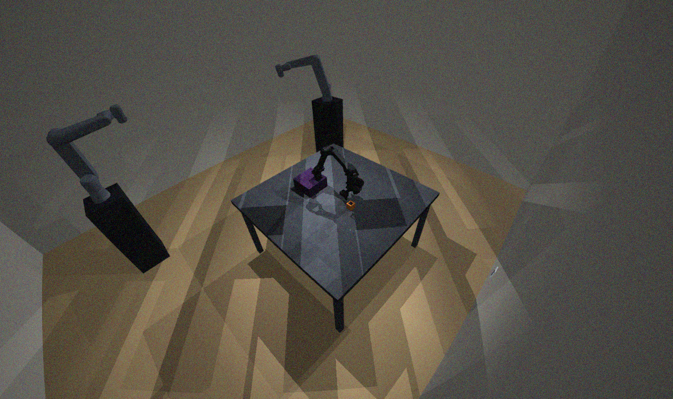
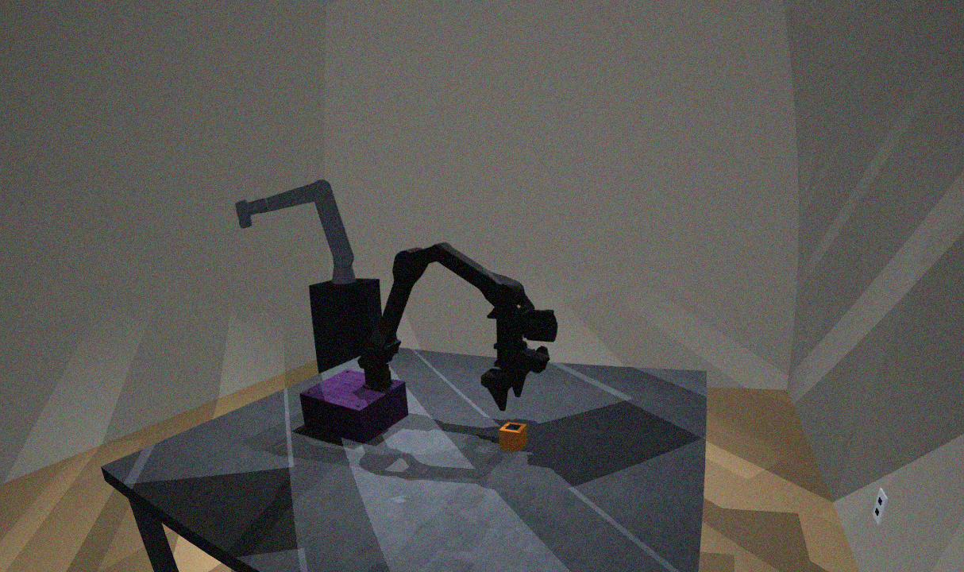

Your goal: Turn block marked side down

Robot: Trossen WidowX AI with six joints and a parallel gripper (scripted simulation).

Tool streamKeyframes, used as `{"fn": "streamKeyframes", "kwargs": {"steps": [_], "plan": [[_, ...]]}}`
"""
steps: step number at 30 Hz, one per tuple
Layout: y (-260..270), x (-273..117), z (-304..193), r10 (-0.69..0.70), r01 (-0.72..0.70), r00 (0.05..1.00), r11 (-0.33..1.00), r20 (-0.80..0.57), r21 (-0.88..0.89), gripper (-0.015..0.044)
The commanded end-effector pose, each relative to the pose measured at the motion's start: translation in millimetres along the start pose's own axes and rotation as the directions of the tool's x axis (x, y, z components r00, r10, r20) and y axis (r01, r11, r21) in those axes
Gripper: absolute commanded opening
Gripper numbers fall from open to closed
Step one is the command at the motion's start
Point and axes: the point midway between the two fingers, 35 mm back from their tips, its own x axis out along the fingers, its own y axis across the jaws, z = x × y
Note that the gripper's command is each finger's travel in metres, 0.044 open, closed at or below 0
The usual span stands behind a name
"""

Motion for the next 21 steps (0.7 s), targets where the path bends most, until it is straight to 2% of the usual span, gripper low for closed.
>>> {"fn": "streamKeyframes", "kwargs": {"steps": [1,21], "plan": [[1,20,3,0.009,-0.009,1.0,1.0,0.005,-0.01,0.044],[1,58,4,0.009,-0.009,1.0,1.0,0.005,-0.01,0.044]]}}
